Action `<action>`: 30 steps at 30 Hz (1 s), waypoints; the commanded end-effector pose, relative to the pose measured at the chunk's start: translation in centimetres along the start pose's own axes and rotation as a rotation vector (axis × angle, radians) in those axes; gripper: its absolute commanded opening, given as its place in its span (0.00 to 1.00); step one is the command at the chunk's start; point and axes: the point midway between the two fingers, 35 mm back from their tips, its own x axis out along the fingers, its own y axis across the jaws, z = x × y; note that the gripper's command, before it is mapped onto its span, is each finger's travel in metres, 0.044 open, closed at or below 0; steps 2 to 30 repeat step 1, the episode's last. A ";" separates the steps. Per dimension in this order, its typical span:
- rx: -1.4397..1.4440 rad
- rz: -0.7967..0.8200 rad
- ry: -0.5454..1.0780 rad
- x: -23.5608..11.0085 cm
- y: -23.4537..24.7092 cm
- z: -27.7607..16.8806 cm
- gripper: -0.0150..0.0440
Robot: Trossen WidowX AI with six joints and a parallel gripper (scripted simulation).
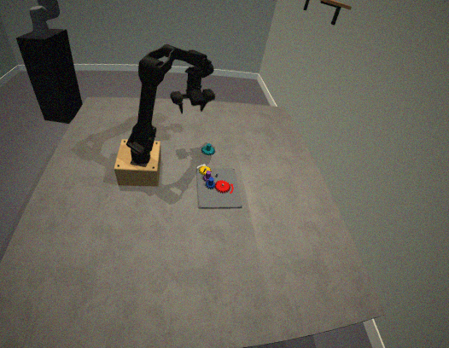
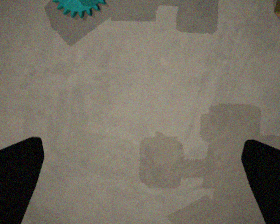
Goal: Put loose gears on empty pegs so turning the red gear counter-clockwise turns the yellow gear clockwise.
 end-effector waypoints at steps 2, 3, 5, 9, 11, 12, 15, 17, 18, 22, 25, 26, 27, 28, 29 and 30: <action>0.003 -0.003 0.000 0.0 0.0 0.0 1.00; 0.003 -0.003 0.000 0.0 0.0 0.0 1.00; 0.003 -0.003 0.000 0.0 0.0 0.0 1.00; 0.003 -0.003 0.000 0.0 0.0 0.0 1.00; 0.003 -0.003 0.000 0.0 0.0 0.0 1.00; 0.003 -0.003 0.000 0.0 0.0 0.0 1.00; 0.003 -0.003 0.000 0.0 0.0 0.0 1.00; 0.003 -0.003 0.000 0.0 0.0 0.0 1.00; 0.003 -0.003 0.000 0.0 0.0 0.0 1.00; 0.003 -0.003 0.000 0.0 0.0 0.0 1.00; 0.003 -0.003 0.000 0.0 0.0 0.0 1.00; 0.003 -0.003 0.000 0.0 0.0 0.0 1.00; 0.003 -0.003 0.000 0.0 0.0 0.0 1.00; 0.003 -0.003 0.000 0.0 0.0 0.0 1.00; 0.003 -0.003 0.000 0.0 0.0 0.0 1.00; 0.003 -0.003 0.000 0.0 0.0 0.0 1.00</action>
